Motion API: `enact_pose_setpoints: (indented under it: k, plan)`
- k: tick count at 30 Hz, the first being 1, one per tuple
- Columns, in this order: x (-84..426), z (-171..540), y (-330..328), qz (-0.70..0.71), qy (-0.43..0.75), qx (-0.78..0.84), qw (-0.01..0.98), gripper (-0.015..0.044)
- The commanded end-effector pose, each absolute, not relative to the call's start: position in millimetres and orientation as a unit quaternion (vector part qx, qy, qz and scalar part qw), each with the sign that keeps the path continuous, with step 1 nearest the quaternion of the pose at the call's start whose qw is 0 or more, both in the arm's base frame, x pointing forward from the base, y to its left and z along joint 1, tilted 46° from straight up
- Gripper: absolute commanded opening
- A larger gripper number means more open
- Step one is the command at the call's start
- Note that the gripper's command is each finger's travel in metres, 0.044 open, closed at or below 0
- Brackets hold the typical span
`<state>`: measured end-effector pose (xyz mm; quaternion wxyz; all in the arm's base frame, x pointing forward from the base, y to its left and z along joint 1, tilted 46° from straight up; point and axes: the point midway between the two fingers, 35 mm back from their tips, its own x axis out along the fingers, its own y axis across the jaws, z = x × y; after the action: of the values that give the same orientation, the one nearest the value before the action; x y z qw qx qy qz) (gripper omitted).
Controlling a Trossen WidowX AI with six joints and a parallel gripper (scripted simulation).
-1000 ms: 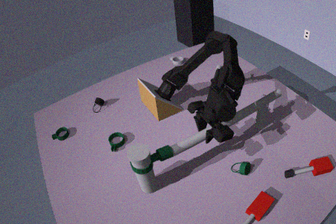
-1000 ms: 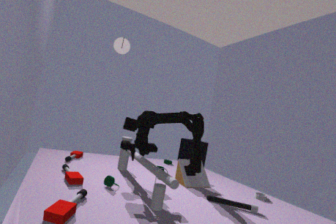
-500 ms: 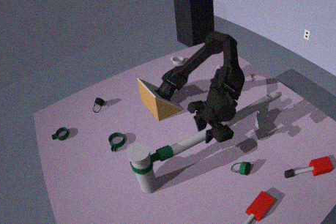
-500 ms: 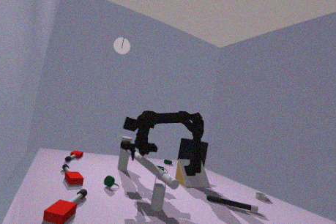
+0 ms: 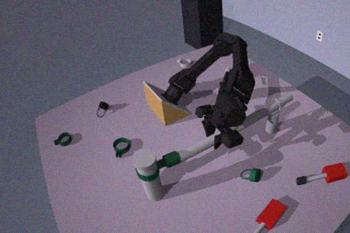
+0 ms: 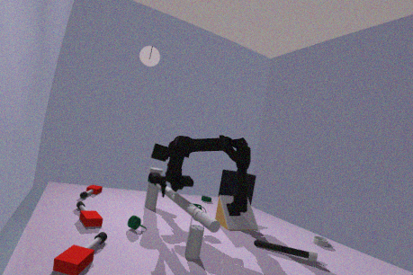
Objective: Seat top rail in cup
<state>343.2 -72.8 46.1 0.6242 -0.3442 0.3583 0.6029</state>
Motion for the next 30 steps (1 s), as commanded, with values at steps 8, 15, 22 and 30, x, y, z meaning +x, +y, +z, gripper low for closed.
enact_pose_setpoints:
  k: [8,15,22,30]
  plan:
    - [343.2,46.1,-72.8,0.603,0.358,-0.344,0.624,0.0000]
    - [343.1,45.4,-73.9,0.603,0.358,-0.344,0.624,0.0000]
    - [343.0,44.1,-76.1,0.603,0.358,-0.344,0.624,0.0000]
    - [342.7,42.9,-78.7,0.603,0.358,-0.344,0.624,0.0000]
